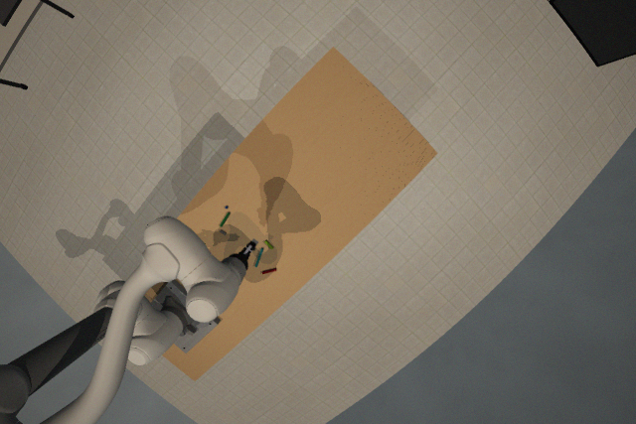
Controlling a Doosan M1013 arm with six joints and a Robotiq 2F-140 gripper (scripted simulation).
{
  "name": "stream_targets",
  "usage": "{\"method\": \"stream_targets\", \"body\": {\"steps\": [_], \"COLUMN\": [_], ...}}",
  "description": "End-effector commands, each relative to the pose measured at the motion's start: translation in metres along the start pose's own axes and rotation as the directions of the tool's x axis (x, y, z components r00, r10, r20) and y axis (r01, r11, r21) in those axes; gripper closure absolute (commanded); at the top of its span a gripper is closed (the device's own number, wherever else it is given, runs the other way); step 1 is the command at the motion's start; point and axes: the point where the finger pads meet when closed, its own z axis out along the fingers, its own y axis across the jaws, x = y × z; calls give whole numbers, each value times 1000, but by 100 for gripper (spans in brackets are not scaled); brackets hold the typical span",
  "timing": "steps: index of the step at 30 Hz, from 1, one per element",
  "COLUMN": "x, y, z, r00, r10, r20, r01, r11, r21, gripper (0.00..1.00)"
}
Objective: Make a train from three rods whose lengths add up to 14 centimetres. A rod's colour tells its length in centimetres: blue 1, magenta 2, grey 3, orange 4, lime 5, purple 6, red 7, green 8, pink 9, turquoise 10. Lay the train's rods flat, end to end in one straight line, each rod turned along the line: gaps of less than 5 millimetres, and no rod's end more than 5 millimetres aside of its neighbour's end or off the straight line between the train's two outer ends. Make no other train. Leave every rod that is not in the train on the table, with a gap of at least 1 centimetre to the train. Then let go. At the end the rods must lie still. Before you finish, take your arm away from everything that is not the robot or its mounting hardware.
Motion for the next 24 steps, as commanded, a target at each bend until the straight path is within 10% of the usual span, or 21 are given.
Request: {"method": "stream_targets", "body": {"steps": [1, 24], "x": [0, 1], "y": [0, -3], "z": [-1, -2], "r00": [1000, 992], "r10": [0, -130], "r20": [0, 0], "r01": [0, 130], "r11": [1000, 992], "r21": [0, 0], "gripper": [97, 97]}}
